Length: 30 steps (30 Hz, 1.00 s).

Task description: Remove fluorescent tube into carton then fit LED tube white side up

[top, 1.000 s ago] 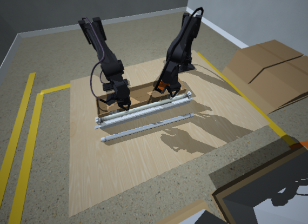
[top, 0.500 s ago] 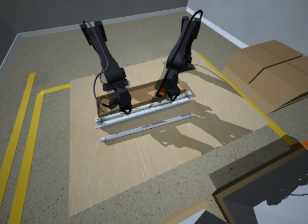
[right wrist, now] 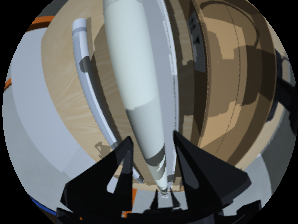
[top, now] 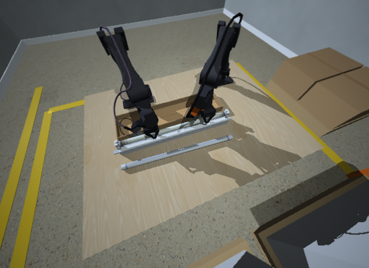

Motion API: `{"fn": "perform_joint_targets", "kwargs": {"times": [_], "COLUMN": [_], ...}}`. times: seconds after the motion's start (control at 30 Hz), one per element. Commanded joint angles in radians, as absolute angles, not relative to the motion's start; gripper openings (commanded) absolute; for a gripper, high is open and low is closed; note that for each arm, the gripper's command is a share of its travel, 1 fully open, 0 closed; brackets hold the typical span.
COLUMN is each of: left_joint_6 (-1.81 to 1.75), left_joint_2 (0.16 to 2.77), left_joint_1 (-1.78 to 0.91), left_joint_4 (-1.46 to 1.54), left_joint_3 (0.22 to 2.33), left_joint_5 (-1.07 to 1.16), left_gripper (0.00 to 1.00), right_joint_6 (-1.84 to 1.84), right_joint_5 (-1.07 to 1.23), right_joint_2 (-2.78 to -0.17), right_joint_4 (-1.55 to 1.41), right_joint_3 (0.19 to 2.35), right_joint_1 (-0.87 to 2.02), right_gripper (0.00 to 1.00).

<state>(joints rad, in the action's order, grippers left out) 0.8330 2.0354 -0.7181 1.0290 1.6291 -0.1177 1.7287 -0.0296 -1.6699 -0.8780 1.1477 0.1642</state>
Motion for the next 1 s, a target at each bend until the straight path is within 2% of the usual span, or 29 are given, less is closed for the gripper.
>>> {"fn": "perform_joint_targets", "kwargs": {"times": [0.0, 0.53, 0.57, 0.97], "left_joint_6": [0.834, 0.835, 0.835, 0.833], "left_joint_2": [2.0, 2.024, 2.024, 2.024], "left_joint_1": [-0.717, -0.717, -0.717, -0.717], "left_joint_4": [1.012, 1.011, 1.011, 1.011], "left_joint_3": [1.624, 1.644, 1.644, 1.644], "left_joint_5": [-0.116, -0.122, -0.122, -0.122], "left_gripper": [0.11, 0.11, 0.11, 0.11], "right_joint_6": [1.719, 1.72, 1.72, 1.733], "right_joint_5": [-0.039, -0.039, -0.039, -0.039], "right_joint_2": [-1.66, -1.66, -1.66, -1.66], "right_joint_4": [-0.897, -0.897, -0.897, -0.897], "right_joint_3": [1.16, 1.16, 1.16, 1.16], "right_joint_1": [0.17, 0.17, 0.17, 0.17], "right_gripper": [0.49, 0.49, 0.11, 0.11]}}
